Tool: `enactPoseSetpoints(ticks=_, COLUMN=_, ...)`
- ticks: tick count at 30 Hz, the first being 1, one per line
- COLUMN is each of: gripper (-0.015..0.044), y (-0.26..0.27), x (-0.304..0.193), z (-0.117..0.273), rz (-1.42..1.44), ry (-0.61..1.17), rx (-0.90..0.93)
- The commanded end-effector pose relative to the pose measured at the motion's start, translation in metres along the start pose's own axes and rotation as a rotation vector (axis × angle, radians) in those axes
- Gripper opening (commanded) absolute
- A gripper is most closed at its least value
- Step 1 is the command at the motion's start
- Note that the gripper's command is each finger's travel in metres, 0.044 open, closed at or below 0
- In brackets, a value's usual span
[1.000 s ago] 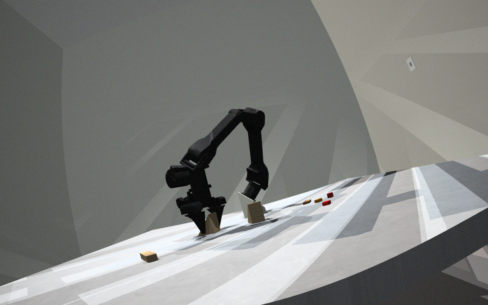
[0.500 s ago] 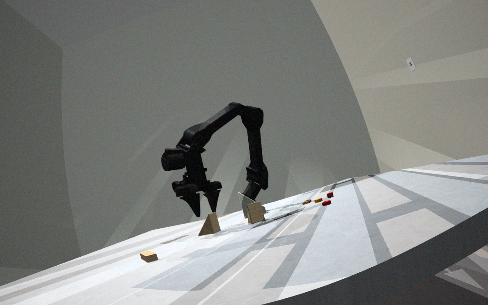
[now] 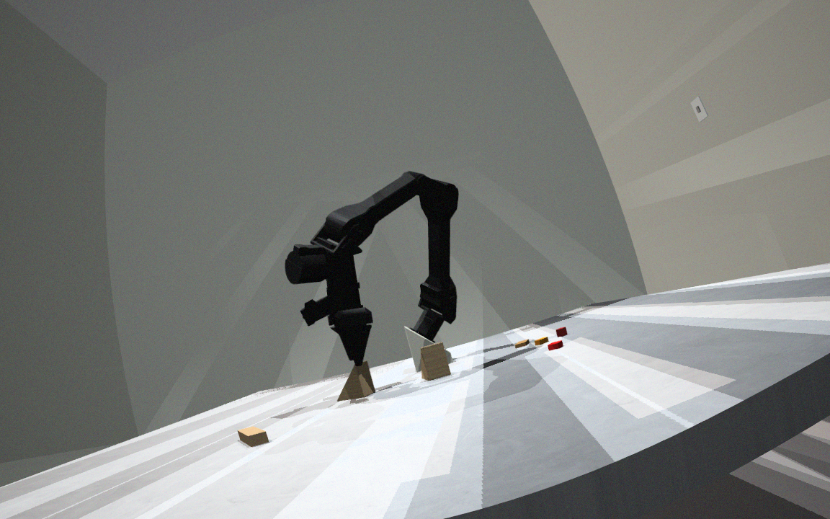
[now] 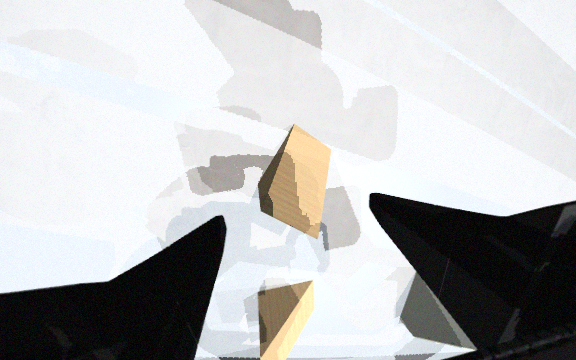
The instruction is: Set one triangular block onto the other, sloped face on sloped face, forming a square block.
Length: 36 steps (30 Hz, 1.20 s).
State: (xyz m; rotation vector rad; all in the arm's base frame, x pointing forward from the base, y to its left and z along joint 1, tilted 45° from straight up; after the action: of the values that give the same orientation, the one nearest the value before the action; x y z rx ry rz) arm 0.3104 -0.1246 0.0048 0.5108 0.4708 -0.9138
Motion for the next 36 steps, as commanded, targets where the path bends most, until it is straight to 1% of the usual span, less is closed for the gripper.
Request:
enactPoseSetpoints(ticks=1, gripper=0.044, y=0.024, x=-0.021, z=0.009, rz=0.814, ry=-0.032, rx=-0.157)
enactPoseSetpoints(ticks=4, gripper=0.044, y=0.033, x=-0.029, z=0.011, rz=1.132, ry=-0.017, rx=-0.228)
enactPoseSetpoints(ticks=15, gripper=0.044, y=0.052, x=-0.05, z=0.017, rz=1.778, ry=0.073, rx=-0.39)
enactPoseSetpoints(ticks=25, gripper=0.044, y=0.066, x=-0.066, z=0.02, rz=2.338, ry=0.229, rx=-0.508)
enactPoseSetpoints(ticks=27, gripper=0.044, y=0.067, x=-0.067, z=0.021, rz=2.393, ry=0.248, rx=-0.516)
enactPoseSetpoints(ticks=36, gripper=0.044, y=0.067, x=-0.067, z=0.021, rz=2.393, ry=0.248, rx=-0.516)
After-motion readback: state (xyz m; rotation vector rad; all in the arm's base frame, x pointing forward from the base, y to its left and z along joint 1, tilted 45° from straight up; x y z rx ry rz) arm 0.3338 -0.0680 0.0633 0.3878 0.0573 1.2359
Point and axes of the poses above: the point midway between the two fingers, 35 mm back from their tips, its own z axis back along the fingers, its own y axis across the jaws, x = y × z, the point moved 10 cm from there along z, back along the fingers, and after that the axes turned 9 degrees about z, right-handed, at the moved point
